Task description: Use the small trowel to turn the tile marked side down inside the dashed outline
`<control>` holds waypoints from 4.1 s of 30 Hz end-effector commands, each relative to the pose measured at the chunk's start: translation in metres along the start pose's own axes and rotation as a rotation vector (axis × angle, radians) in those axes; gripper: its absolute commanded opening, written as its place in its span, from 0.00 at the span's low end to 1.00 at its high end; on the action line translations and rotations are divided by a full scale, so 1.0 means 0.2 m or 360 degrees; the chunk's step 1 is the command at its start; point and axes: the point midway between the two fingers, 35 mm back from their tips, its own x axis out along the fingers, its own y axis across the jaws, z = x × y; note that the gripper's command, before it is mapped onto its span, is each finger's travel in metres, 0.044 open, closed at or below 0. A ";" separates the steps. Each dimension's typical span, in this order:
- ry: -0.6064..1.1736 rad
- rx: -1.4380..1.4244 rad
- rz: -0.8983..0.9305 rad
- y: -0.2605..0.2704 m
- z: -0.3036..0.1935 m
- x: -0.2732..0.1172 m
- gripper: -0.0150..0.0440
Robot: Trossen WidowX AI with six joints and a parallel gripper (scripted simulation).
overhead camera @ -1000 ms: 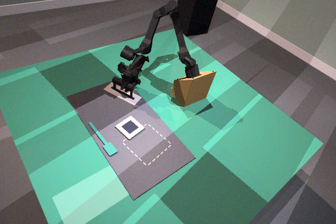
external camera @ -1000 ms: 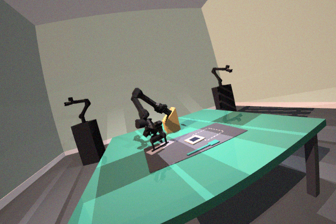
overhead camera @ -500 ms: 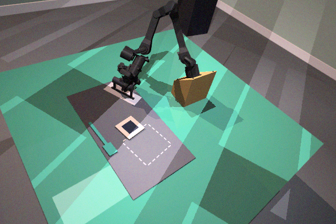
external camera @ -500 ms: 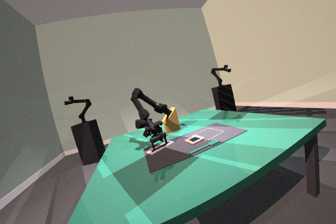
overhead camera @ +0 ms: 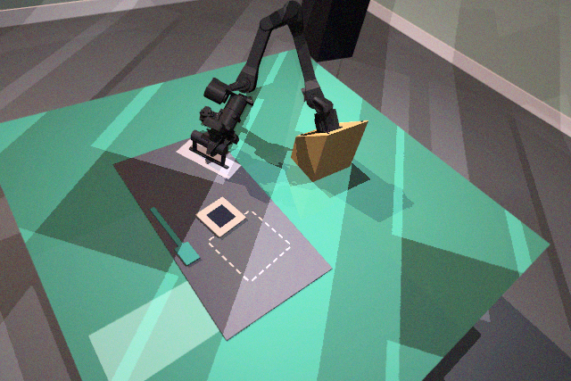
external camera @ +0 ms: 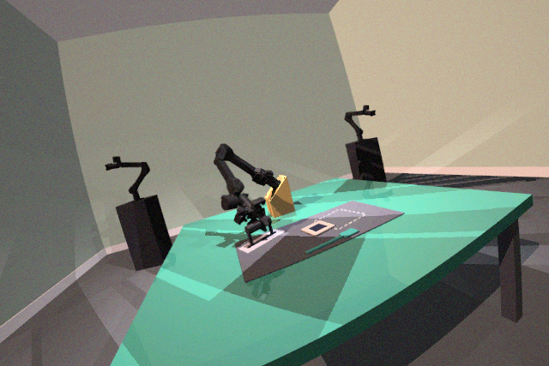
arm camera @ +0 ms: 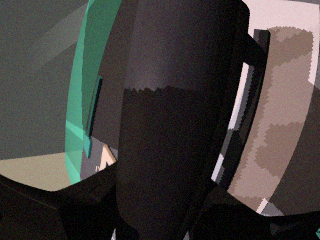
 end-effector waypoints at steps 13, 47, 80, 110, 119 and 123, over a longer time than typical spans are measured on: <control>-0.0001 0.0002 0.0011 0.23 0.00 -0.19 0.25; -0.0318 0.0081 -0.0027 0.56 -0.01 0.30 0.25; -0.0403 0.0133 -0.0004 0.52 -0.05 0.47 0.25; -0.0401 0.0135 -0.0004 0.51 -0.22 0.54 0.25; -0.0401 0.0135 -0.0004 0.52 -0.29 0.55 0.25; -0.0401 0.0135 -0.0004 0.52 -0.30 0.55 0.25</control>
